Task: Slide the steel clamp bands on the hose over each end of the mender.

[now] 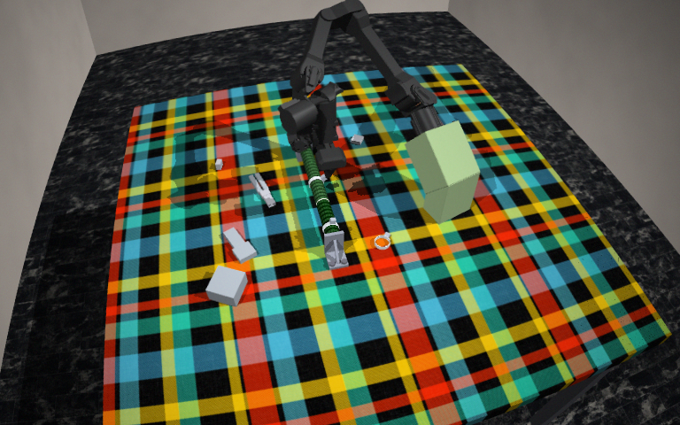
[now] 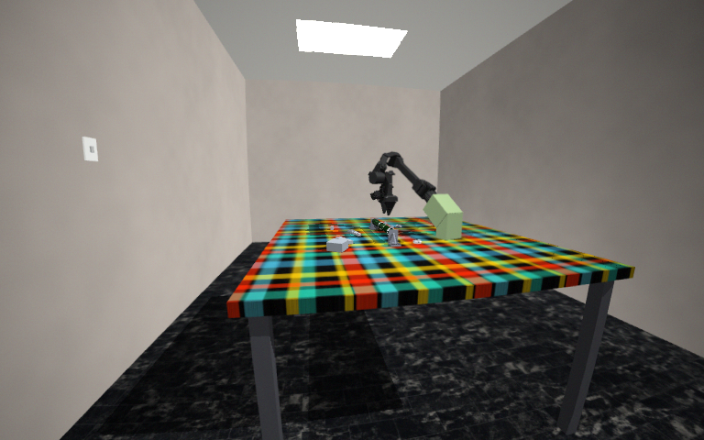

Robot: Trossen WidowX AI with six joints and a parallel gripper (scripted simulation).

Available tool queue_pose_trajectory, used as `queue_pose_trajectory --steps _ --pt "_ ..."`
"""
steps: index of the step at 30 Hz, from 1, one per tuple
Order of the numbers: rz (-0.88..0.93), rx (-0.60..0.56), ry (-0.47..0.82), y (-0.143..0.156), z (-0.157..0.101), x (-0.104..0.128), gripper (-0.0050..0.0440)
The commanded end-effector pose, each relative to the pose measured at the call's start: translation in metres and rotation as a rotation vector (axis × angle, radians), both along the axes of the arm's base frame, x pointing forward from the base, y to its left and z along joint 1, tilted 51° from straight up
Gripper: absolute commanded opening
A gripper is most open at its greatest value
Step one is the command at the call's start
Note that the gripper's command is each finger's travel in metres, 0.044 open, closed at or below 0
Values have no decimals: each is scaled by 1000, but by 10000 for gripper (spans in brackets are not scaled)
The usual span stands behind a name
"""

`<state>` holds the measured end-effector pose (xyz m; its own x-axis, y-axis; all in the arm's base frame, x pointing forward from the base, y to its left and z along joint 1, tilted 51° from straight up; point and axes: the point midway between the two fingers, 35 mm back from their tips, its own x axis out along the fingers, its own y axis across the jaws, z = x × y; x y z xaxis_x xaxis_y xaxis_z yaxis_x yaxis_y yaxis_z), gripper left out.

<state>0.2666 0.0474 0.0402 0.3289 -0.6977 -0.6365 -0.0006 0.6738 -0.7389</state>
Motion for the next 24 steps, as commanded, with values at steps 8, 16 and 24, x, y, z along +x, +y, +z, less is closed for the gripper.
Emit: queue_pose_trajectory --steps 8,16,24 --pt "7 -6 4 98 -90 10 104" --pt "7 -8 3 103 -97 9 90" --pt "7 -8 3 103 -98 9 90"
